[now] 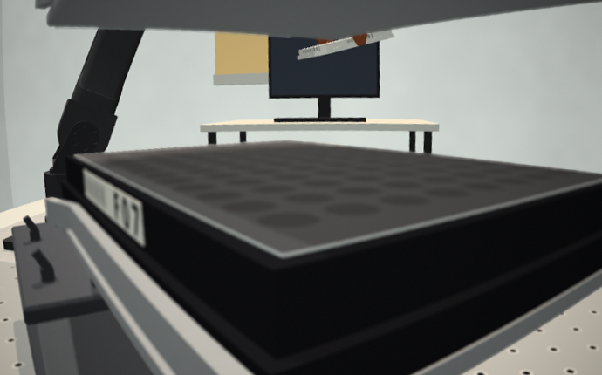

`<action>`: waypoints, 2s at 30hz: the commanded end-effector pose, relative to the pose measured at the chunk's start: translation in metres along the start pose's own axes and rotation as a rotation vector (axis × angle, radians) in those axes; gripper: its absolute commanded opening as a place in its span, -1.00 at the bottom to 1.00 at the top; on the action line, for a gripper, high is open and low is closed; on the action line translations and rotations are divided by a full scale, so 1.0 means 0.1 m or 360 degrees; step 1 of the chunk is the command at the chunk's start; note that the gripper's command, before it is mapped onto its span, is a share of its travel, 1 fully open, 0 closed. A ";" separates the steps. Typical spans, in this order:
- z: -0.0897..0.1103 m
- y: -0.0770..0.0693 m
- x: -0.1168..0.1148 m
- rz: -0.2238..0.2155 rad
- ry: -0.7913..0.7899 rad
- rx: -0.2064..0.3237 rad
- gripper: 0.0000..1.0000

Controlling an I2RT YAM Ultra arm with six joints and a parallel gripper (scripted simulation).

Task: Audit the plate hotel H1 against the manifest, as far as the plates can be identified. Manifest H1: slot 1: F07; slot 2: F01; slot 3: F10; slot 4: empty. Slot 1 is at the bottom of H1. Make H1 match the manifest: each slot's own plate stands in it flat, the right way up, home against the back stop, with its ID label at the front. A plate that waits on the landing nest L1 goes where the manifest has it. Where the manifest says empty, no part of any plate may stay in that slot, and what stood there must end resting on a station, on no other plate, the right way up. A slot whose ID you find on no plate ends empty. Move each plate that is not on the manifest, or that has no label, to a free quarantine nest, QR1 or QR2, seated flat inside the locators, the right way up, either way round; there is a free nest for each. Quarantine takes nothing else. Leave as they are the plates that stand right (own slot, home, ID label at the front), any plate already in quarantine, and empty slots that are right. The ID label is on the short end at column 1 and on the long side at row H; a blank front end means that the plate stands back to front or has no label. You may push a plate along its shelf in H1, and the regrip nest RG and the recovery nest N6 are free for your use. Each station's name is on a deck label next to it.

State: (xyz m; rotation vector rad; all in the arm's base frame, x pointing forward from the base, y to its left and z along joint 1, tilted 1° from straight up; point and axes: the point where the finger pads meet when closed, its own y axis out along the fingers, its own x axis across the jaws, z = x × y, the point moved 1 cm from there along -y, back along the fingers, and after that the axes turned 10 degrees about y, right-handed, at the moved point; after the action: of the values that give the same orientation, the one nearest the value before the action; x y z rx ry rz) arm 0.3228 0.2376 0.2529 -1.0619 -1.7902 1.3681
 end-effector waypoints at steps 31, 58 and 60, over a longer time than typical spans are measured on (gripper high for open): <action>0.08 -0.14 0.57 -0.0025 -0.0618 0.0400 0.72; 0.32 -0.18 1.37 -0.0045 -0.0777 0.0405 0.72; 0.34 -0.18 1.43 -0.0045 -0.0777 0.0405 0.72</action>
State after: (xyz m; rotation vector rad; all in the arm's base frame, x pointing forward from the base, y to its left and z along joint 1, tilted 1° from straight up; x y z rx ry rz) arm 0.2247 0.3362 0.2509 -0.6600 -2.1599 1.6853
